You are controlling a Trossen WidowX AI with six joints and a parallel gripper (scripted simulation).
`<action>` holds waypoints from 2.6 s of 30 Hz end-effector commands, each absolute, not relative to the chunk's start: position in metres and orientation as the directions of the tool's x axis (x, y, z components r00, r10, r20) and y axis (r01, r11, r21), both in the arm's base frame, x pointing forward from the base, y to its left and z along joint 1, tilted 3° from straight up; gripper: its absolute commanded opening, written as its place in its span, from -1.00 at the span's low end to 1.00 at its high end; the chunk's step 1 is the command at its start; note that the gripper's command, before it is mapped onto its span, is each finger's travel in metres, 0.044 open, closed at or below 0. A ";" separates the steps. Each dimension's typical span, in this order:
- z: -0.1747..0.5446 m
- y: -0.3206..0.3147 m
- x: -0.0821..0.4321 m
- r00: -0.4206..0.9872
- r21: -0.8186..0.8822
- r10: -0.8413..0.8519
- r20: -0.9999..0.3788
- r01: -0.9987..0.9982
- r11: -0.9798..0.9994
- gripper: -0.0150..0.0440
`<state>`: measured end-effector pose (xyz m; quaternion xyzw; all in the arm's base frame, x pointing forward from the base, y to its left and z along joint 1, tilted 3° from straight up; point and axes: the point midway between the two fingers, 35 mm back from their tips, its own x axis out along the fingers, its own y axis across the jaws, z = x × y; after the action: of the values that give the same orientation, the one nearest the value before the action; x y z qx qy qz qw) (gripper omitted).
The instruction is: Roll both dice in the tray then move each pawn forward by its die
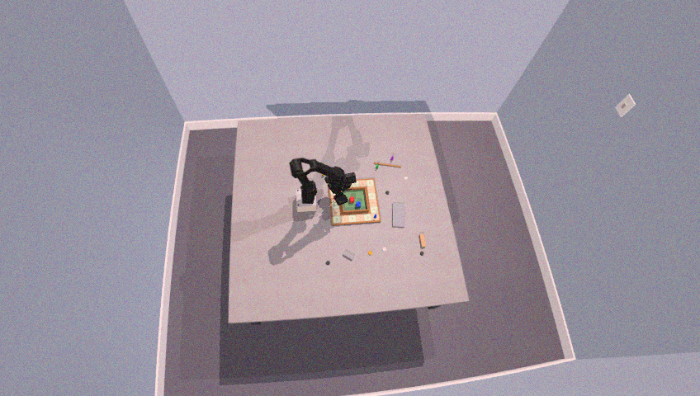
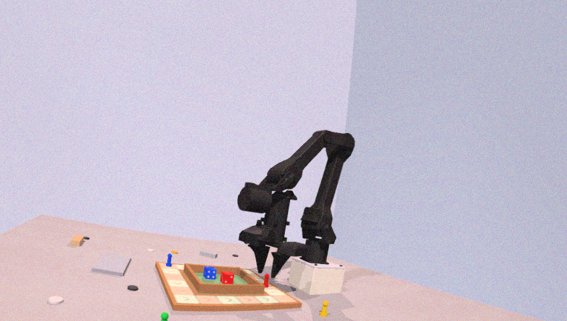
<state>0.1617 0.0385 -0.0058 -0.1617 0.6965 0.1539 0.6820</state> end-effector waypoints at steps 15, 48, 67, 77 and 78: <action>-0.028 0.037 0.158 -0.024 -0.010 -0.022 -0.999 -0.442 0.897 -0.08; 0.074 0.043 0.169 -0.023 -0.009 -0.022 -1.000 -0.442 0.897 -0.49; 0.091 0.026 0.200 -0.017 -0.017 -0.027 -0.999 -0.448 0.894 -0.49; 0.075 -0.002 0.238 -0.017 -0.027 -0.039 -0.999 -0.435 0.900 -0.49; 0.073 -0.006 0.242 -0.019 -0.028 -0.041 -0.999 -0.428 0.903 -0.49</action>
<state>0.2314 0.0052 0.0780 -0.1684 0.6972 0.1507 0.6803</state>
